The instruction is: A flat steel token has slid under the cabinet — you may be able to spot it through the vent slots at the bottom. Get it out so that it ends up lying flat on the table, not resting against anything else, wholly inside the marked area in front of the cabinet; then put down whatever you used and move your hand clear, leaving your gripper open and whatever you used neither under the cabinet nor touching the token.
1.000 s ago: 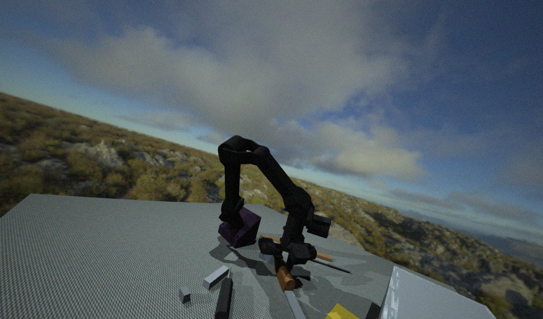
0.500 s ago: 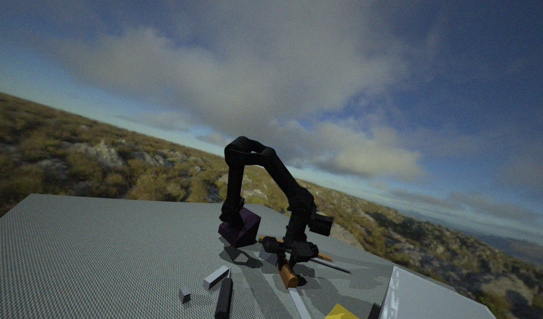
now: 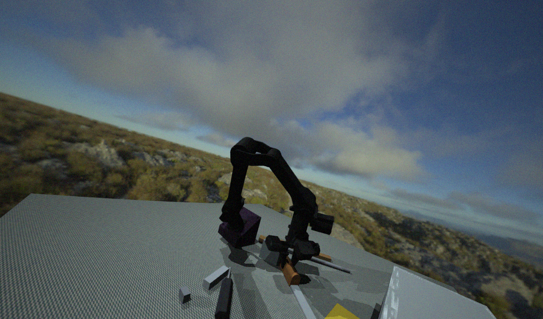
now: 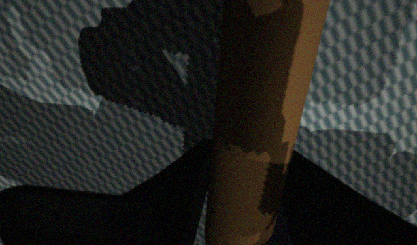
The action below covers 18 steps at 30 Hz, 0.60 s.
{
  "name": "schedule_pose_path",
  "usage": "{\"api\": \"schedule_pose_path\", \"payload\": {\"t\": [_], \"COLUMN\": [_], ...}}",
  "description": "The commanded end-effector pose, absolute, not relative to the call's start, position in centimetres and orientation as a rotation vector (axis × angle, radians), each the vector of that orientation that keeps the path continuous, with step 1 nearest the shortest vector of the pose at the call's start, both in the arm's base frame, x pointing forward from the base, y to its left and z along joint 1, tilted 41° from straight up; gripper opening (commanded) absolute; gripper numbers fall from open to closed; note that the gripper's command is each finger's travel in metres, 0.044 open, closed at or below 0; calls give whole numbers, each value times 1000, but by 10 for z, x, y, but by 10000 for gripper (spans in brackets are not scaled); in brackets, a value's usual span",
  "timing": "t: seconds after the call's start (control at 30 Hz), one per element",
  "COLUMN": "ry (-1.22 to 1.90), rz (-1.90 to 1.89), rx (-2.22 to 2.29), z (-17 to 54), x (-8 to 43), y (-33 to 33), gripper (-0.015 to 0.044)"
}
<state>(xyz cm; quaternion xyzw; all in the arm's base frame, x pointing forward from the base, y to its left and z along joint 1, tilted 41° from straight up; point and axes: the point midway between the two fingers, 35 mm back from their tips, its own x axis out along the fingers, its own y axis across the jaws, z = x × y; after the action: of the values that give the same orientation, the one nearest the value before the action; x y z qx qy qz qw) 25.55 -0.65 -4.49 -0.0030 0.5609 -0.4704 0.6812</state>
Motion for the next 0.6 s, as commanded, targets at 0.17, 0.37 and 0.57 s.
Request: {"api": "schedule_pose_path", "payload": {"t": [0.17, 0.37, 0.57], "ry": [1258, 1258, 1258], "rz": [-1050, -1049, -1049], "rx": [-3, -3, -2], "z": [-53, -58, -62], "x": [257, 258, 258], "y": [5, 11, 16], "gripper": [0, 0, 0]}}
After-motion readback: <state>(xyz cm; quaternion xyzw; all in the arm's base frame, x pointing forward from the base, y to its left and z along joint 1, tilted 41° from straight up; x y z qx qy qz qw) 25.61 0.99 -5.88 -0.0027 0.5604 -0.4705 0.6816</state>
